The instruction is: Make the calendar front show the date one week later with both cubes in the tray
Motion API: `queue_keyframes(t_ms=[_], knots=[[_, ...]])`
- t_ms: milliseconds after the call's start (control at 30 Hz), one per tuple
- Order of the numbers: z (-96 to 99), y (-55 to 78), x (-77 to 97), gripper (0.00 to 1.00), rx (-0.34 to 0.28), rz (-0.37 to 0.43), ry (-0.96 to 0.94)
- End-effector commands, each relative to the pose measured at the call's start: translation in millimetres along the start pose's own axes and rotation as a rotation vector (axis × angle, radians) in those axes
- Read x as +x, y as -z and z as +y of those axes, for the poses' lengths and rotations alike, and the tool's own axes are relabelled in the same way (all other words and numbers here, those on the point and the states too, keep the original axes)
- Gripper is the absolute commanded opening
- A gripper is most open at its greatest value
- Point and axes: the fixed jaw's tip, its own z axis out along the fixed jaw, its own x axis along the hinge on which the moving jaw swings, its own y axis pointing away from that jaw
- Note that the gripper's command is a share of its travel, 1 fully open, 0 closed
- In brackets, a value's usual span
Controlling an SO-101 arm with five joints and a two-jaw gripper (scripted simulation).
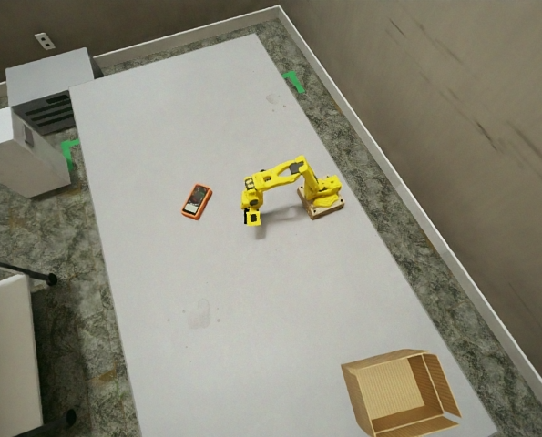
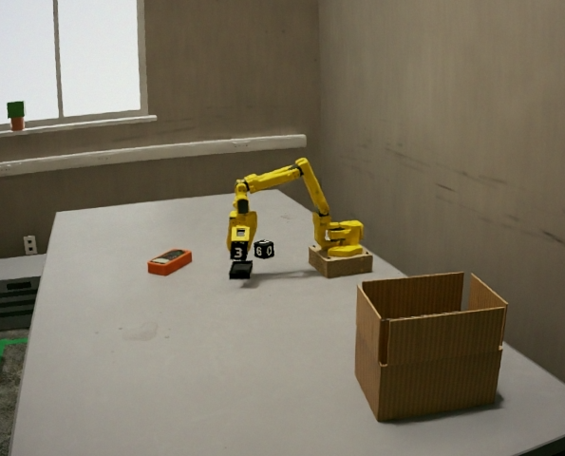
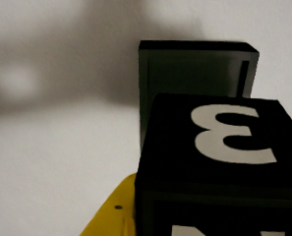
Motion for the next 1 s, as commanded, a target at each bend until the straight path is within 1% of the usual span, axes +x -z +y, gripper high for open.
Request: queue_keyframes(t_ms=[0,300,600,967], knots=[[-0.3,2.6,1.4,0.0,0.013,-0.004,-0.014],[-0.6,-2.5,1.2,0.0,0.013,-0.004,-0.014],[-0.6,-3.6,1.2,0.0,0.013,-0.004,-0.014],[0.0,-9.3,1.2,0.0,0.013,-0.004,-0.013]])
